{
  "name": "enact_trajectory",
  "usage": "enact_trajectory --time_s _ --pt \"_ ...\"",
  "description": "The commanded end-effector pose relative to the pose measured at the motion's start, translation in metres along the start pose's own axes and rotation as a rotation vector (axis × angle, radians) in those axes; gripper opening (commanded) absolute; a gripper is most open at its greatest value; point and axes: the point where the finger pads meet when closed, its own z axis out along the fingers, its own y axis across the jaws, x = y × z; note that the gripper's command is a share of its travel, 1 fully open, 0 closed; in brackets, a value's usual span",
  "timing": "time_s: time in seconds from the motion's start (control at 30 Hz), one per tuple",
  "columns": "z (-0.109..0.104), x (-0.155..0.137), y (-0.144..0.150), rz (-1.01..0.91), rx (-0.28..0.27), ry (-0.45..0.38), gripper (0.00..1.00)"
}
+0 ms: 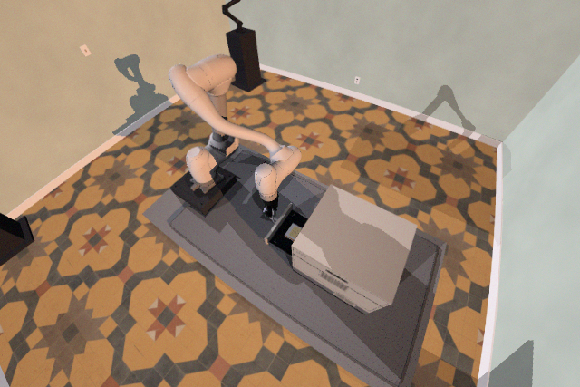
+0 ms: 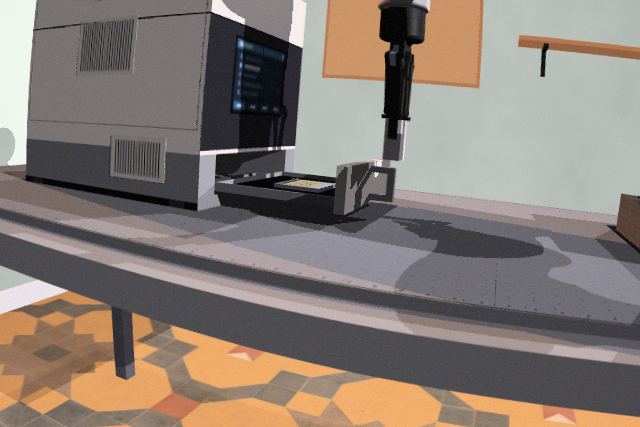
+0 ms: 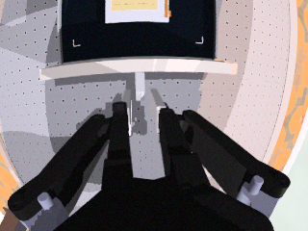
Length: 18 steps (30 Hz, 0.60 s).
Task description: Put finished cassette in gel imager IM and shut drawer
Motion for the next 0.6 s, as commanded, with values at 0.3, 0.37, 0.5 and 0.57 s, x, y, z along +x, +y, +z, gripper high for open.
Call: enact_trajectory --time_s 0.3,0.37,0.5,0.57 --pt "0.016 0.0 0.0 0.0 0.0 0.0 0.24" --pt "0.016 0.0 0.0 0.0 0.0 0.0 0.24" --pt "0.022 0.0 0.0 0.0 0.0 0.0 0.24" --pt "0.024 0.0 0.0 0.0 0.0 0.0 0.24"
